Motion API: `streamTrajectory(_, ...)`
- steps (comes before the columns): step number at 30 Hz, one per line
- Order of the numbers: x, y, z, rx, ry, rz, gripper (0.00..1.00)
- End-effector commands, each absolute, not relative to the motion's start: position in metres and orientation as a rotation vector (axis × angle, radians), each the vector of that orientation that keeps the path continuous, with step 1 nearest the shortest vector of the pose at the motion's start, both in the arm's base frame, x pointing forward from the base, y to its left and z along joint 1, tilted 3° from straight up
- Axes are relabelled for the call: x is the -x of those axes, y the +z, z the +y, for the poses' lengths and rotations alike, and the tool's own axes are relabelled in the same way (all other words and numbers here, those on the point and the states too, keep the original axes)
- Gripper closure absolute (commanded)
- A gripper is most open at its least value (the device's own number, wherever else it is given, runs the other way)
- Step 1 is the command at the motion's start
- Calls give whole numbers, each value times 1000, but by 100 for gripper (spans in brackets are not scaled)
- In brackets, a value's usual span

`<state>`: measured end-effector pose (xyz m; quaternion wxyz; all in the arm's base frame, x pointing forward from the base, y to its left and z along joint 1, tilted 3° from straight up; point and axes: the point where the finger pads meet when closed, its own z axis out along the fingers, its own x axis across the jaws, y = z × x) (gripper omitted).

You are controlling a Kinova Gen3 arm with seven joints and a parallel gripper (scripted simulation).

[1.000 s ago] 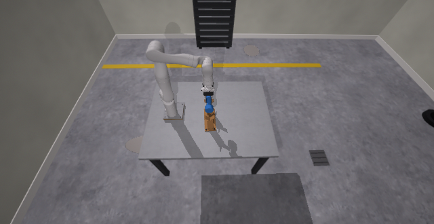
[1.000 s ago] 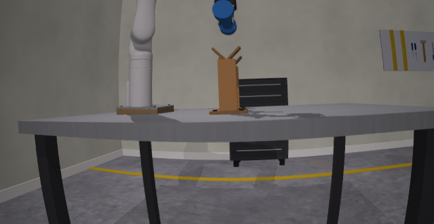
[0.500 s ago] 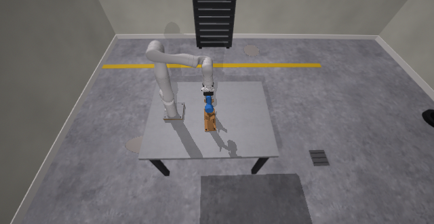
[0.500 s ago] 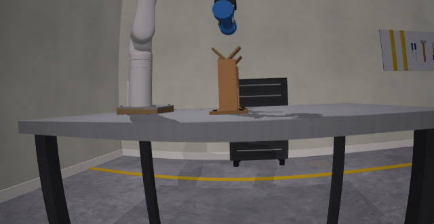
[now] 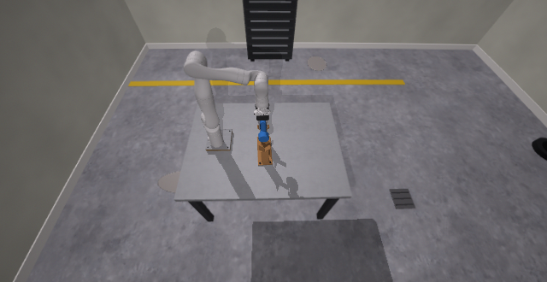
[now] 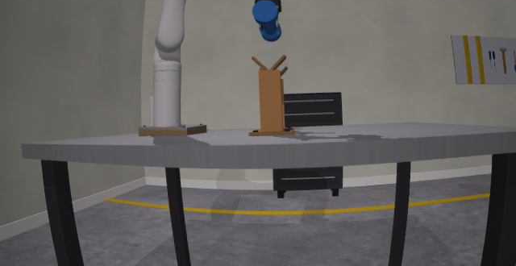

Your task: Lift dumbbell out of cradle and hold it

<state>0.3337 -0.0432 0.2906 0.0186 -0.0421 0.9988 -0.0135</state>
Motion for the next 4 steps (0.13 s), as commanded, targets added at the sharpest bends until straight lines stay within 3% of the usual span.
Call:
streamTrajectory(1, -334, 291, -43, 131, -42, 3100, 100)
streamTrajectory(4, -334, 291, -43, 131, -42, 3100, 100)
